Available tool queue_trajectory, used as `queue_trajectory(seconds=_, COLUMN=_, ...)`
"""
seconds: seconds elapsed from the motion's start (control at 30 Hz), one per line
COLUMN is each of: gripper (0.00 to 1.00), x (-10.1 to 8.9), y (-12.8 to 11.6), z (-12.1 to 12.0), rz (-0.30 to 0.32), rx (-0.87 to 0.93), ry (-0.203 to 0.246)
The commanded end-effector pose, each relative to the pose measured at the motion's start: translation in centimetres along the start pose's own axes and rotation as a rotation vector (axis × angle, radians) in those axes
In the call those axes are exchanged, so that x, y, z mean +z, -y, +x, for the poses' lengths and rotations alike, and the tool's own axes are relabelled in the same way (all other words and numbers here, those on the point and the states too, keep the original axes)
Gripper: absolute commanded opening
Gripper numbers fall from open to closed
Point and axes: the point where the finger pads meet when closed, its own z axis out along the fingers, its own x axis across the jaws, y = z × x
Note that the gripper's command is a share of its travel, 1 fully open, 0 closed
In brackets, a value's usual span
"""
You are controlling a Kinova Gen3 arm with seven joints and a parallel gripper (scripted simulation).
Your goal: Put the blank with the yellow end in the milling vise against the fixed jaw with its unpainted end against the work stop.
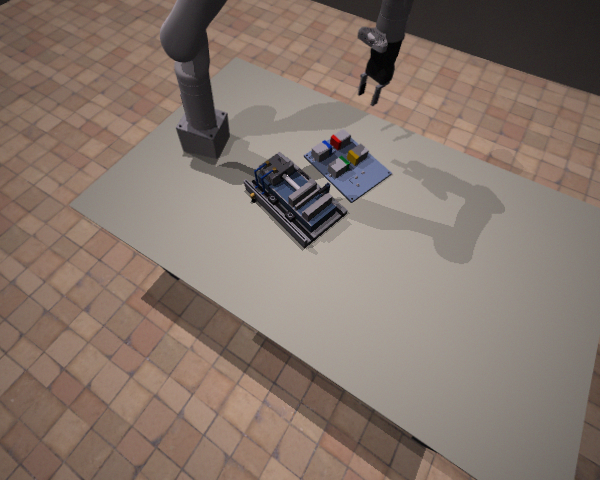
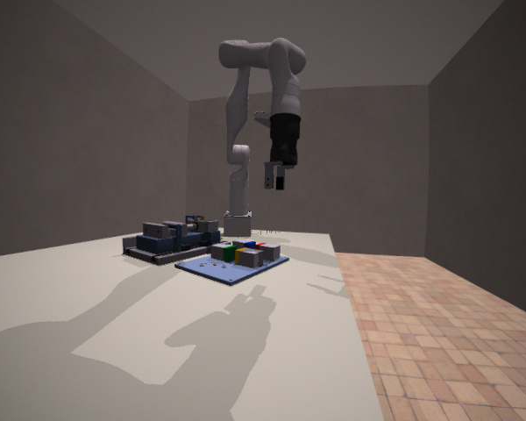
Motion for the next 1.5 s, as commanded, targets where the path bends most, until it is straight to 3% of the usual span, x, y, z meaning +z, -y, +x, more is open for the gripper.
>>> queue_trajectory(seconds=0.0, gripper=1.00, x=-0.1, y=0.0, z=0.0, rz=-0.002, rx=0.000, ry=0.002)
queue_trajectory(seconds=0.4, gripper=1.00, x=-0.1, y=0.0, z=0.0, rz=-0.002, rx=0.000, ry=0.002)
queue_trajectory(seconds=0.9, gripper=1.00, x=5.8, y=0.1, z=-0.3, rz=0.000, rx=0.012, ry=0.003)
queue_trajectory(seconds=1.0, gripper=1.00, x=5.1, y=0.0, z=-0.4, rz=-0.004, rx=0.007, ry=0.005)
queue_trajectory(seconds=1.47, gripper=1.00, x=7.9, y=0.1, z=-0.3, rz=0.000, rx=0.012, ry=0.003)
